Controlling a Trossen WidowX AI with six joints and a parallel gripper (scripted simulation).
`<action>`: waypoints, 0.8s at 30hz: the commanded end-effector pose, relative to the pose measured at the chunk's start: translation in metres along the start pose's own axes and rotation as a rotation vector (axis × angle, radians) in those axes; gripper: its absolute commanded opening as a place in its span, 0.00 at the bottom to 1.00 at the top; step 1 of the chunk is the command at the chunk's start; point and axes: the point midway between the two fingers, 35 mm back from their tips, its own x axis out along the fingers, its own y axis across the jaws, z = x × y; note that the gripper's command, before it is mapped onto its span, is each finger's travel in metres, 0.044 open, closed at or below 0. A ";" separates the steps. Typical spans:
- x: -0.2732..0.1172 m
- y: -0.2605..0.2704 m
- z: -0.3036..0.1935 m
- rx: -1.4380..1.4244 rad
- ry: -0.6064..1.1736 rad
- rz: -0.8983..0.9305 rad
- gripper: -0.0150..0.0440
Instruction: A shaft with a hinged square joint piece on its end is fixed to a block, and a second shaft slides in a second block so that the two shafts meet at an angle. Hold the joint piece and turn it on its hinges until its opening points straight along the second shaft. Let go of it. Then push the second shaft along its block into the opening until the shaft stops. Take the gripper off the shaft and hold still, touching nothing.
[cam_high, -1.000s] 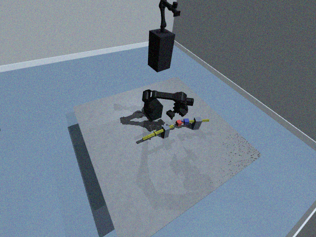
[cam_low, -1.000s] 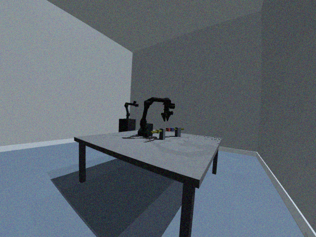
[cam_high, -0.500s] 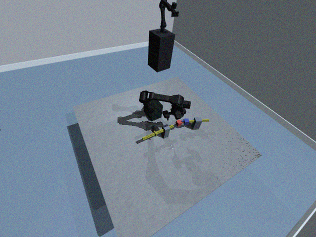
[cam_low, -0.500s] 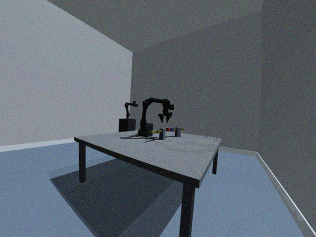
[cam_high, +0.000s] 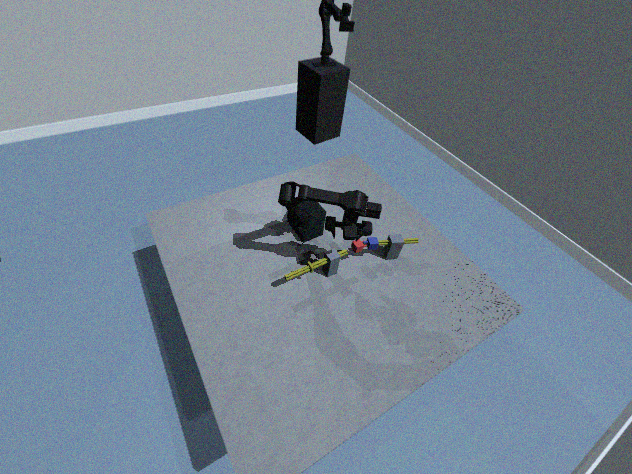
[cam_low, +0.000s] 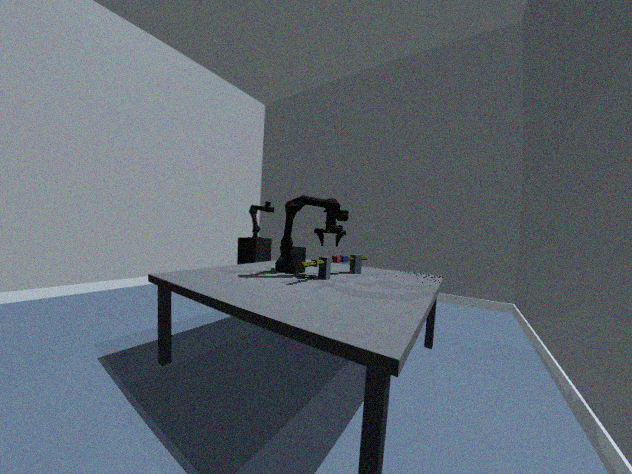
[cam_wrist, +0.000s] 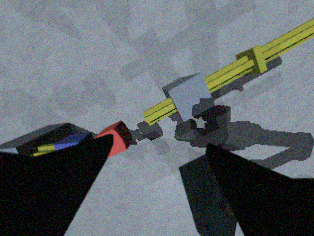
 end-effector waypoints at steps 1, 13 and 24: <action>0.002 0.000 0.000 0.102 -0.007 -0.005 1.00; 0.007 0.000 0.000 0.458 -0.014 -0.010 1.00; 0.011 -0.001 0.000 0.784 -0.023 -0.013 1.00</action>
